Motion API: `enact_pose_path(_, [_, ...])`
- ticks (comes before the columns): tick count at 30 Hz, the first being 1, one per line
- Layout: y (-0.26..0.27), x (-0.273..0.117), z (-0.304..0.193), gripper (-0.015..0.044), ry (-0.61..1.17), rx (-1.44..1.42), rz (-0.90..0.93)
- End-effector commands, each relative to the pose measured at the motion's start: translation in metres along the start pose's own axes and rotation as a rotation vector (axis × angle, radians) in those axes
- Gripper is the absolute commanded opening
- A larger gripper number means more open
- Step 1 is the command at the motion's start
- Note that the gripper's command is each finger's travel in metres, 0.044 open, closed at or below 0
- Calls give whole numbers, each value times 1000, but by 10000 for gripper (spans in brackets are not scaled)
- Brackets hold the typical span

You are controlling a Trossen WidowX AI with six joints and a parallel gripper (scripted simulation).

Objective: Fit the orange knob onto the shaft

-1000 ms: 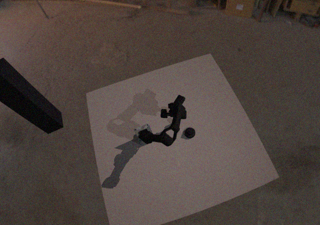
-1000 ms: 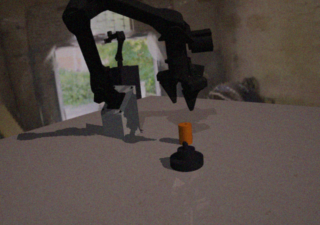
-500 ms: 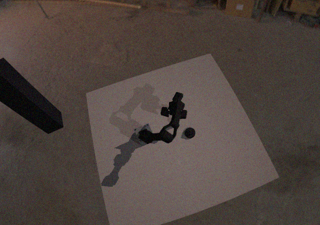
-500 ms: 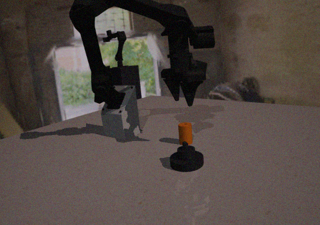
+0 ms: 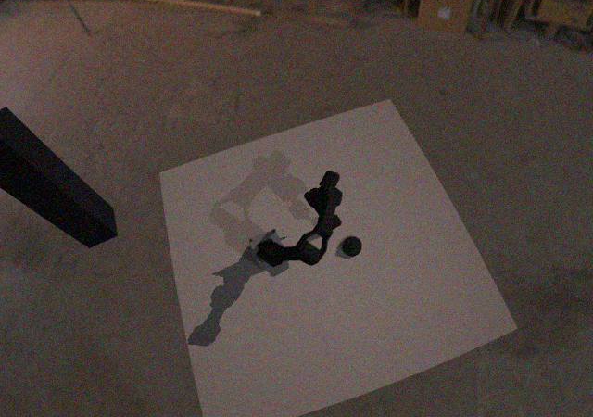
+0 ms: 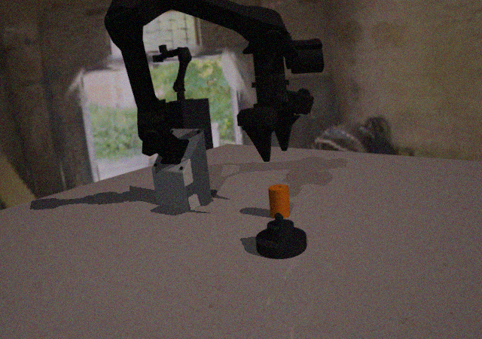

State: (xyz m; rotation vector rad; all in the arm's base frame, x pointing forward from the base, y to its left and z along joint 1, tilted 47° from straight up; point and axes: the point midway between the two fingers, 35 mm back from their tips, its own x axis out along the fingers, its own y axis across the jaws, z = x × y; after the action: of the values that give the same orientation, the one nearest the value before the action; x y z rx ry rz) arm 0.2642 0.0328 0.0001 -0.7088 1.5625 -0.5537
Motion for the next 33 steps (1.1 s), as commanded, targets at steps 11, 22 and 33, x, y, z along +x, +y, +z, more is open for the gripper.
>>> enact_pose_path(11, [0,1,0,440,-4,330,-4])
enact_pose_path(22, [-1,44,1,440,-4,330,-6])
enact_pose_path(33, [-1,60,2,440,-4,330,-5])
